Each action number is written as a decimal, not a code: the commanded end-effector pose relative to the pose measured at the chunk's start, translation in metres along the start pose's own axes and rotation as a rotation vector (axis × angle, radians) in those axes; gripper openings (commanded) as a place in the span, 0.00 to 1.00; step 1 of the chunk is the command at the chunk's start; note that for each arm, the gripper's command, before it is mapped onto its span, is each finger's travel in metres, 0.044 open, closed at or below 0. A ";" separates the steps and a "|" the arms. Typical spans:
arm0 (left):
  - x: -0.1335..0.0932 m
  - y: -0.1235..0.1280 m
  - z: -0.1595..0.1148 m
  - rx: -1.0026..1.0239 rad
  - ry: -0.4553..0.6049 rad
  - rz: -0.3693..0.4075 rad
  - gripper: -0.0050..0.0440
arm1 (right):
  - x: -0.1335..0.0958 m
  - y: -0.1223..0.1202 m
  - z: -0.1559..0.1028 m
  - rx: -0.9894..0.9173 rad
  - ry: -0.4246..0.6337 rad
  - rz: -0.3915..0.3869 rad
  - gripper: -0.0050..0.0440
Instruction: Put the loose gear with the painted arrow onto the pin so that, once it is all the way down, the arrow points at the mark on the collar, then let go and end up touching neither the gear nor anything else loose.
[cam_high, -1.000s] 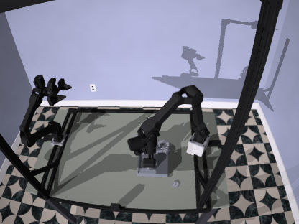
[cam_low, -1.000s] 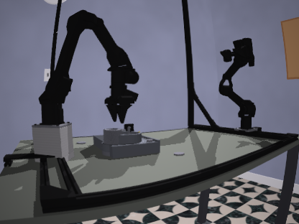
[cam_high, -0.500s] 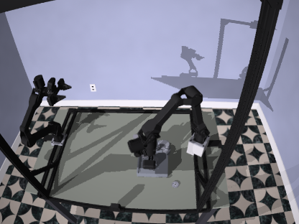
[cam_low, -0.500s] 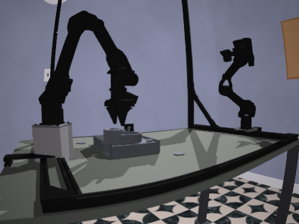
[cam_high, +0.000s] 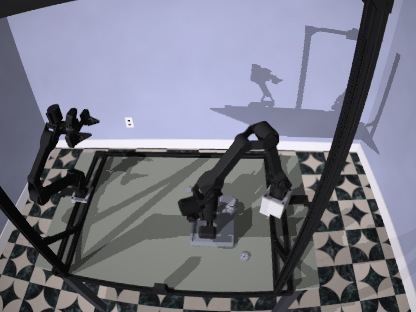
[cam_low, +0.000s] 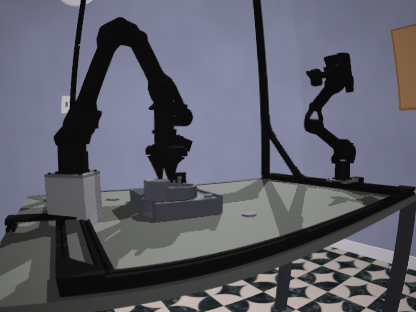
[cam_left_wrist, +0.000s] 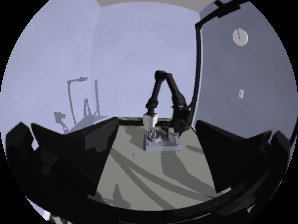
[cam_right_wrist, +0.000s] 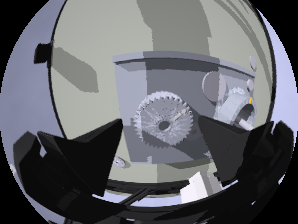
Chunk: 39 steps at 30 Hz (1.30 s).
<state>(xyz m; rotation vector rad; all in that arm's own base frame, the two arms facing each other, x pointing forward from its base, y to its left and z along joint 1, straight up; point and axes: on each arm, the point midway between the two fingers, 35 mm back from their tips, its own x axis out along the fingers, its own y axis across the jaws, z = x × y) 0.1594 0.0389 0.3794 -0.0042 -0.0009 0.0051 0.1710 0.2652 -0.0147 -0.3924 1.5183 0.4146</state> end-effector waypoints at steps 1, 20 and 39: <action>0.000 -0.001 0.001 0.003 0.000 -0.005 0.92 | 0.012 -0.002 -0.004 -0.005 0.017 -0.010 0.92; 0.000 -0.001 0.001 0.003 0.000 -0.005 0.92 | 0.013 -0.002 -0.005 -0.005 0.017 -0.010 0.72; 0.000 -0.001 0.001 0.003 0.000 -0.005 0.92 | 0.013 -0.002 -0.005 -0.005 0.017 -0.010 0.65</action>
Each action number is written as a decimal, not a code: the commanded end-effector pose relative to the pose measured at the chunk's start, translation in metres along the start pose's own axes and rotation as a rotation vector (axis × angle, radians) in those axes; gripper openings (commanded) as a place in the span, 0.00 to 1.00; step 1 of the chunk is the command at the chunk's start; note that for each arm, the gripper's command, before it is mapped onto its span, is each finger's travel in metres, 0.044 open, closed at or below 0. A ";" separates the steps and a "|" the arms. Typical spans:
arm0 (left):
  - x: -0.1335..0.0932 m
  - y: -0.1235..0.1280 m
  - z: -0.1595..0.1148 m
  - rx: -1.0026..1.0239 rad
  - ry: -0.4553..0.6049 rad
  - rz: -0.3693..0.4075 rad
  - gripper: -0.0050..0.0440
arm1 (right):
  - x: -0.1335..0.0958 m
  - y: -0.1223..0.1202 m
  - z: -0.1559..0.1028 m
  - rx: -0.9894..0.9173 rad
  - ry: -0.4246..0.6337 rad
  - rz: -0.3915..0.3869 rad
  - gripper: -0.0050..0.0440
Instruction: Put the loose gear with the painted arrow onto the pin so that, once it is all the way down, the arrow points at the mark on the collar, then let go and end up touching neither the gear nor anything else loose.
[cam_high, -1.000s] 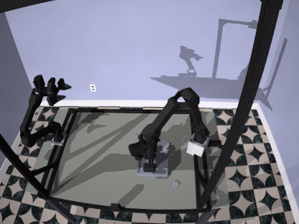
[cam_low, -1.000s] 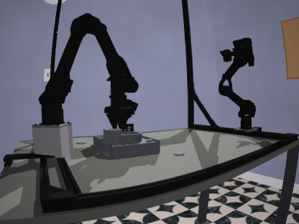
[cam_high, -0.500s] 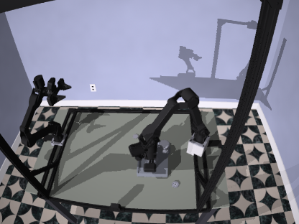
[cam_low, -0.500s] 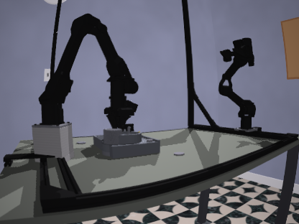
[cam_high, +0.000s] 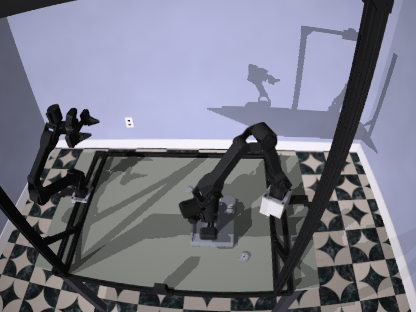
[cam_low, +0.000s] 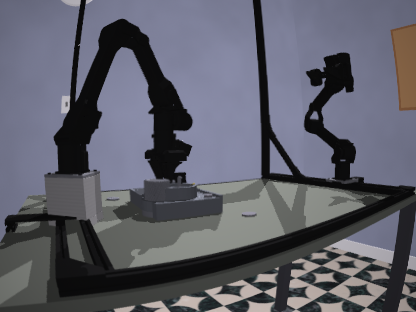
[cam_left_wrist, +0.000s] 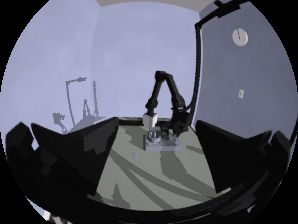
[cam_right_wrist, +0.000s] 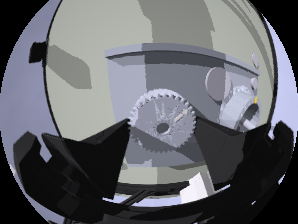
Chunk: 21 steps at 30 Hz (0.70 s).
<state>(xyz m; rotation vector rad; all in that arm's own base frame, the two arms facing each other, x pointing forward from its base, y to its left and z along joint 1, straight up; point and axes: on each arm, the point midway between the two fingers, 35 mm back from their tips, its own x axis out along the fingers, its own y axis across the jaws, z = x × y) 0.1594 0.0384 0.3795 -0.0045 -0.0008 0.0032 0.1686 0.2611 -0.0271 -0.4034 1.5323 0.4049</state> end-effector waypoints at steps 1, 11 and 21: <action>0.000 -0.001 0.001 0.004 -0.001 -0.003 0.92 | 0.000 0.000 0.000 -0.005 0.001 -0.001 0.60; 0.000 -0.001 0.001 0.004 -0.001 -0.003 0.92 | -0.028 0.001 0.001 -0.005 0.001 -0.001 0.21; 0.000 -0.001 0.001 0.004 -0.001 -0.003 0.92 | -0.059 0.000 0.000 -0.005 0.001 -0.001 0.10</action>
